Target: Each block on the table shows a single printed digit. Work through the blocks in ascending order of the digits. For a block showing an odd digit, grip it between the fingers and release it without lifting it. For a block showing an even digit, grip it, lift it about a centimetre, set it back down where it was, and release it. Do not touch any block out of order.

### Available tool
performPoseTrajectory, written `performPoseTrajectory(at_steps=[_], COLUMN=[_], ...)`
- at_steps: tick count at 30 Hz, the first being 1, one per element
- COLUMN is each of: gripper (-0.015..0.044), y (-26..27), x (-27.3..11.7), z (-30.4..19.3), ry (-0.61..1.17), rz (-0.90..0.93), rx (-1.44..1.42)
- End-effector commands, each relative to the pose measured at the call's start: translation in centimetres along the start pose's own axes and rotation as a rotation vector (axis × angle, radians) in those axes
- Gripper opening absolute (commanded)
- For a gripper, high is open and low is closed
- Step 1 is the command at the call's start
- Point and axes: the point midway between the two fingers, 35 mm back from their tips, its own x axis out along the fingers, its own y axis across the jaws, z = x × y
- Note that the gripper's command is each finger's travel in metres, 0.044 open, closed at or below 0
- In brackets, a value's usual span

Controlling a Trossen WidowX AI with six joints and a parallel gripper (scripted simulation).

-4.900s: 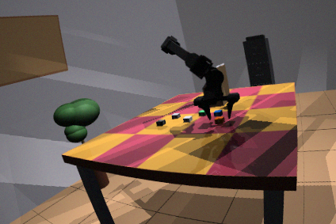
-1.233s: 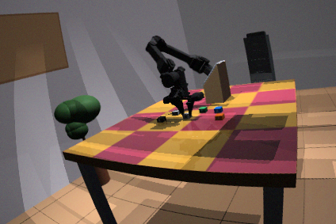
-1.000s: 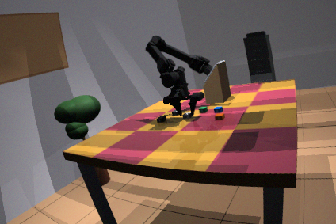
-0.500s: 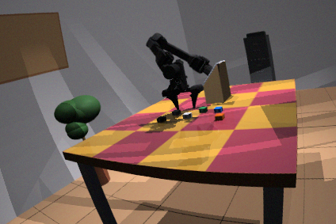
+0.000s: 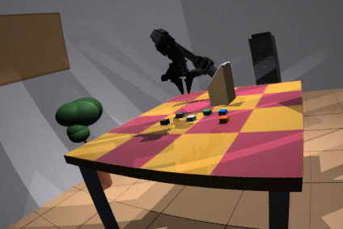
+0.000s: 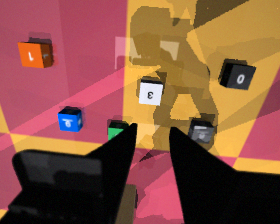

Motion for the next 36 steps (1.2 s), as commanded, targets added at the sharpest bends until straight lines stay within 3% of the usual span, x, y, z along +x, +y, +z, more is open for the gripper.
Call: performPoseTrajectory(at_steps=[1, 4, 13, 19, 26, 30, 36], gripper=[0.012, 0.012, 0.012, 0.012, 0.0304, 0.04, 0.04], y=[0.0, -0.8, -9.5, -10.0, -10.0, -10.1, -10.0], x=[-0.3, -0.4, -0.3, -0.2, 7.6, 7.9, 8.2], z=[0.1, -0.2, -6.6, -7.2, -7.2, -7.2, -7.2], ry=[-0.003, -0.003, -0.001, 0.0, -0.001, -0.001, -0.001], rz=[0.008, 0.008, 0.005, 0.004, 0.001, 0.0, 0.0], rx=[0.008, 0.008, 0.005, 0.005, 0.006, 0.006, 0.006])
